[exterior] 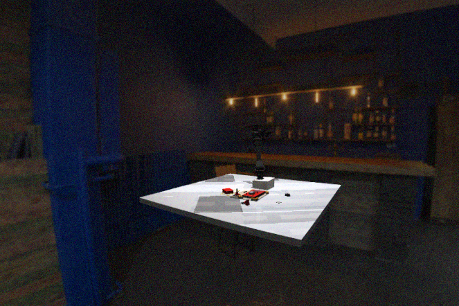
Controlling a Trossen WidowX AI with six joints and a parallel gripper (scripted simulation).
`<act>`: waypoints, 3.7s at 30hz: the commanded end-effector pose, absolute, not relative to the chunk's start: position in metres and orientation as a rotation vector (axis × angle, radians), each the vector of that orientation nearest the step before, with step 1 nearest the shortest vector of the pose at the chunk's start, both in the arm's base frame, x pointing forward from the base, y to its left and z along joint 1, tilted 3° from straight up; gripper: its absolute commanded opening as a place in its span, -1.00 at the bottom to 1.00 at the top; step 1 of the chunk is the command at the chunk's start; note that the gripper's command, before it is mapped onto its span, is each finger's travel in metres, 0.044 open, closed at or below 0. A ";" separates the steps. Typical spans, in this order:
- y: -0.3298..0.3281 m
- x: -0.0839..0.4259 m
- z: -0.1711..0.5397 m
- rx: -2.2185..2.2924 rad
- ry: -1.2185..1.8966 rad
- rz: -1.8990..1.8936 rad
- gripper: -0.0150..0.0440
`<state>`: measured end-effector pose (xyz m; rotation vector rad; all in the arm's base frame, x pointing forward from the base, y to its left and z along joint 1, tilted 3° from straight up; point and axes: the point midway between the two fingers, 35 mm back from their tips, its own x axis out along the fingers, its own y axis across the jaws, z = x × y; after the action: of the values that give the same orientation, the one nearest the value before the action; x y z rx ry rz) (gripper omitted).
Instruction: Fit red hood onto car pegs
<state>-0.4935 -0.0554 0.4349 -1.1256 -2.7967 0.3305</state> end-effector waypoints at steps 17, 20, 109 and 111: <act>-0.257 -0.447 0.375 -0.365 -3.164 0.499 1.00; -0.293 -0.426 0.363 -0.210 -3.224 0.525 1.00; -0.193 0.292 0.054 1.932 -3.838 -1.551 1.00; -0.193 0.293 0.052 1.932 -3.838 -1.551 1.00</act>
<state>0.2926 -0.1937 0.0560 1.9469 -3.8293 -1.5441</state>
